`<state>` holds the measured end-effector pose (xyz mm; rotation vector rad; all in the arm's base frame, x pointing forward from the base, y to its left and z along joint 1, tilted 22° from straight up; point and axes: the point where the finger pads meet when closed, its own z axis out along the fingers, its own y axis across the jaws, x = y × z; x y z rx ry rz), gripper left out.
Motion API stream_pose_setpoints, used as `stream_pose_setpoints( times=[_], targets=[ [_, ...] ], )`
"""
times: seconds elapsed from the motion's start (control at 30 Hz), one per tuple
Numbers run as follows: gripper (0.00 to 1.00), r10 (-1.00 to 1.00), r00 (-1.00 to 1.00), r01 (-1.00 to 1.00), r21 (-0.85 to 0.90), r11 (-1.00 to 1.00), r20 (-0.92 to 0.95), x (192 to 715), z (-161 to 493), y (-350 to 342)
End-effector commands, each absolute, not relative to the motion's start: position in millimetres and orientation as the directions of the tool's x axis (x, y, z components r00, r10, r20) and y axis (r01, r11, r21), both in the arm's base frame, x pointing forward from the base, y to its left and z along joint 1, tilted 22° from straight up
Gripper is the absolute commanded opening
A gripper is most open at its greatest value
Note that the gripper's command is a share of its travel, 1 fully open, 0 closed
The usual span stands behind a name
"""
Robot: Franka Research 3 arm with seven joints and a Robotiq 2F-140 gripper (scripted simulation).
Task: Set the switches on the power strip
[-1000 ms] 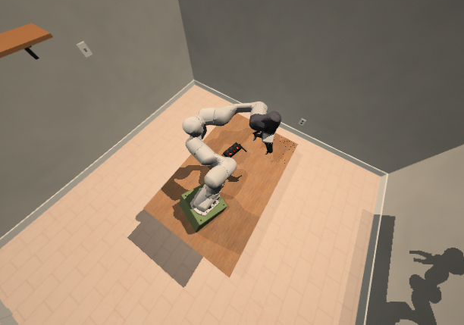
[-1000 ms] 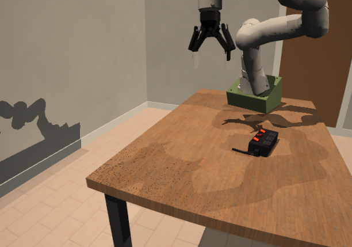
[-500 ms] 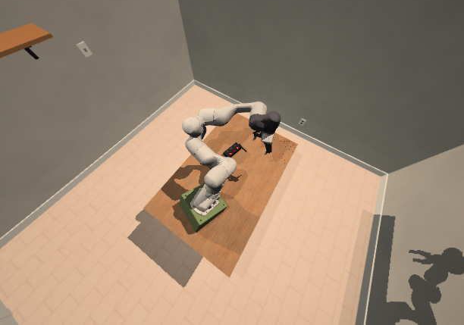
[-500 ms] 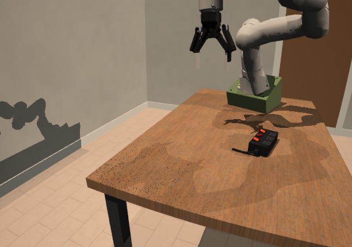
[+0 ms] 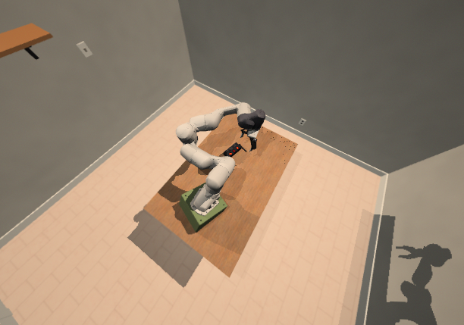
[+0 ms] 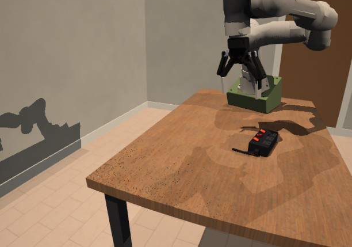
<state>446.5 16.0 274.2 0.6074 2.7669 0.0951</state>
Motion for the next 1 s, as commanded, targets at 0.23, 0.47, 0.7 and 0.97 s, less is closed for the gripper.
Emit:
stream_pose_setpoints(
  times=[0.23, 0.47, 0.7, 0.97],
  targets=[
    [1.00, 0.722, -0.674, 0.694, 0.200, 0.691, -0.157, 461.5, 191.3, 84.5],
    [1.00, 0.812, -0.572, 0.785, 0.210, 0.583, -0.118, 461.0, 176.2, 92.2],
    [1.00, 0.813, -0.570, 0.786, 0.210, 0.581, -0.117, 461.0, 176.2, 92.2],
    [1.00, 0.813, -0.570, 0.786, 0.210, 0.581, -0.117, 461.0, 176.2, 92.2]
  ],
)
